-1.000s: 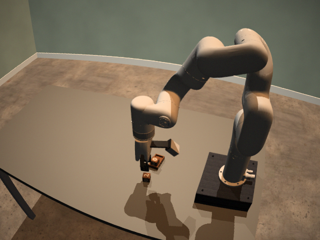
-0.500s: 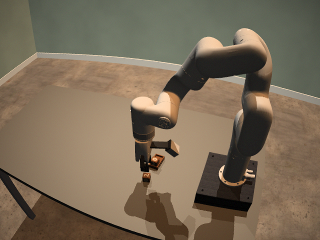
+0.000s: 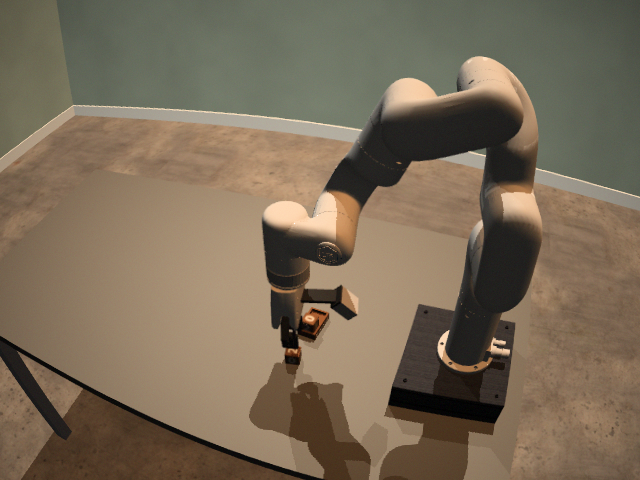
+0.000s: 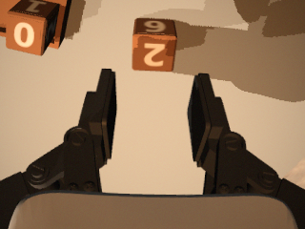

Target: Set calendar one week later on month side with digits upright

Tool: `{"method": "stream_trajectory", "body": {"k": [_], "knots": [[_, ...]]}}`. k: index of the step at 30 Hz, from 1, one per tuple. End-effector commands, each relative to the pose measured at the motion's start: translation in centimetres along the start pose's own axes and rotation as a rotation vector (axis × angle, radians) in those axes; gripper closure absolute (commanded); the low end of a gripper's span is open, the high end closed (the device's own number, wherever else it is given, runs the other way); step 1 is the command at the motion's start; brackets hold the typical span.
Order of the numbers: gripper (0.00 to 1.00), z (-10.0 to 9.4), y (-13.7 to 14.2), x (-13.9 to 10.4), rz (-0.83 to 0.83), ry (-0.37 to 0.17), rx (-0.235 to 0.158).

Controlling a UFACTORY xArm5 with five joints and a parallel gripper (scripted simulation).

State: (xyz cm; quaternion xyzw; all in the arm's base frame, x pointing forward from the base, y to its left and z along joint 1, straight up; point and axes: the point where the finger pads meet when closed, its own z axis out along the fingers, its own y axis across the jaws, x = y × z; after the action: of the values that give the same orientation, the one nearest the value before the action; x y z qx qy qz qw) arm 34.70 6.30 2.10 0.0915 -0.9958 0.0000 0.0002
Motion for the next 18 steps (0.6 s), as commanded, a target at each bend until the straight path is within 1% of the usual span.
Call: {"method": "stream_trajectory", "body": {"k": [1, 9, 18], "knots": [[0.53, 0.5, 0.0, -0.1, 0.0, -0.003, 0.0], [0.53, 1.7, 0.0, -0.1, 0.0, -0.003, 0.0], [0.53, 2.6, 0.0, -0.1, 0.0, -0.003, 0.0]]}}
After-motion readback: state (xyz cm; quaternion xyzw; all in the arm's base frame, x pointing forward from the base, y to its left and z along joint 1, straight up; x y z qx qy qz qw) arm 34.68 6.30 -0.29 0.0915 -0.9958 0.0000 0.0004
